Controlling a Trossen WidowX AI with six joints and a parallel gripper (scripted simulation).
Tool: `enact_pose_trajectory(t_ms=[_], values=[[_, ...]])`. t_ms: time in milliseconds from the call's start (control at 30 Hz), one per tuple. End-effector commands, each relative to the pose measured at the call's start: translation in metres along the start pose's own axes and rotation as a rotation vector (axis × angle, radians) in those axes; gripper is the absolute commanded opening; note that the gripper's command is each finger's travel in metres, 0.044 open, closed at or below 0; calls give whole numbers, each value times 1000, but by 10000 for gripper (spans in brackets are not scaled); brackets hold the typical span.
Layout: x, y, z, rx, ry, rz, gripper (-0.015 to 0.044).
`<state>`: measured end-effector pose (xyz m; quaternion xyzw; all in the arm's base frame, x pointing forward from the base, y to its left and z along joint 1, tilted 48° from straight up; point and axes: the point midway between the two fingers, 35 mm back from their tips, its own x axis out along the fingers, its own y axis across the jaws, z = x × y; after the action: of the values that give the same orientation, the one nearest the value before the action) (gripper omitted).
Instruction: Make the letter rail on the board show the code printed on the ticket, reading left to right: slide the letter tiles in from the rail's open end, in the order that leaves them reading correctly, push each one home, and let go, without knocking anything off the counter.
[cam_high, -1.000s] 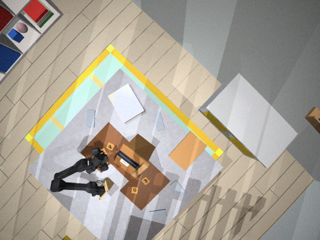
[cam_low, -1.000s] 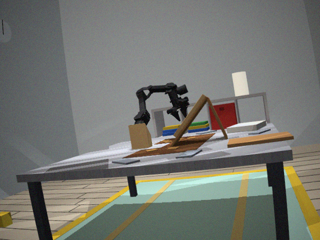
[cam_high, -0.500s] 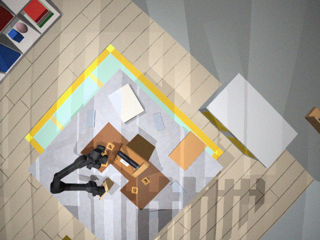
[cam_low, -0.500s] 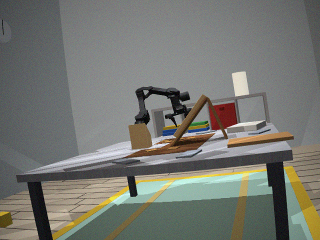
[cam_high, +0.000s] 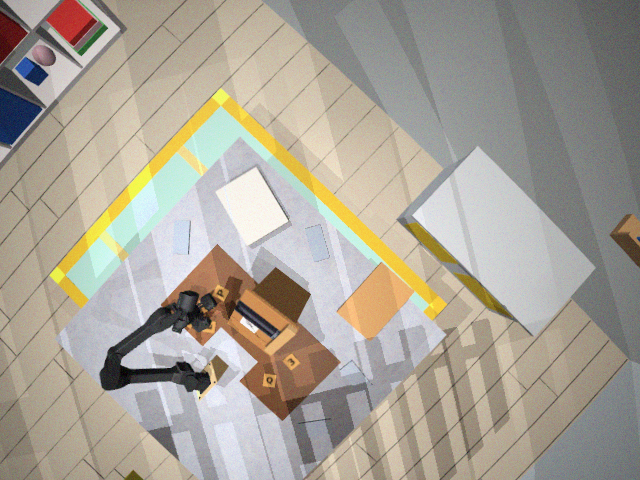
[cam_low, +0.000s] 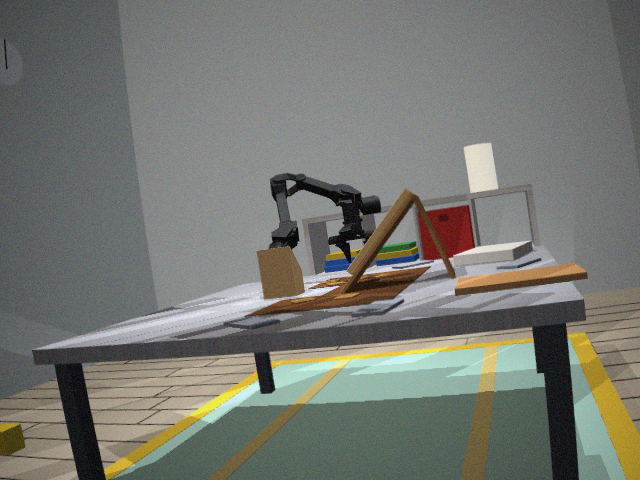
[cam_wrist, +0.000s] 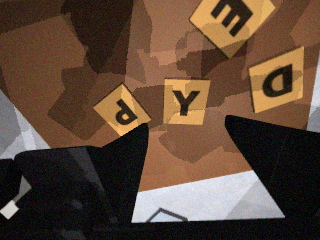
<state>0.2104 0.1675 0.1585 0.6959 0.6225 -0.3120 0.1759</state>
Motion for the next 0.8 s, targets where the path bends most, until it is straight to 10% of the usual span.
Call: enact_pose_trajectory(t_ms=[0, 767], values=[[7, -7, 0, 138, -19, -8, 340], [40, -8, 0, 138, -17, -9, 340]])
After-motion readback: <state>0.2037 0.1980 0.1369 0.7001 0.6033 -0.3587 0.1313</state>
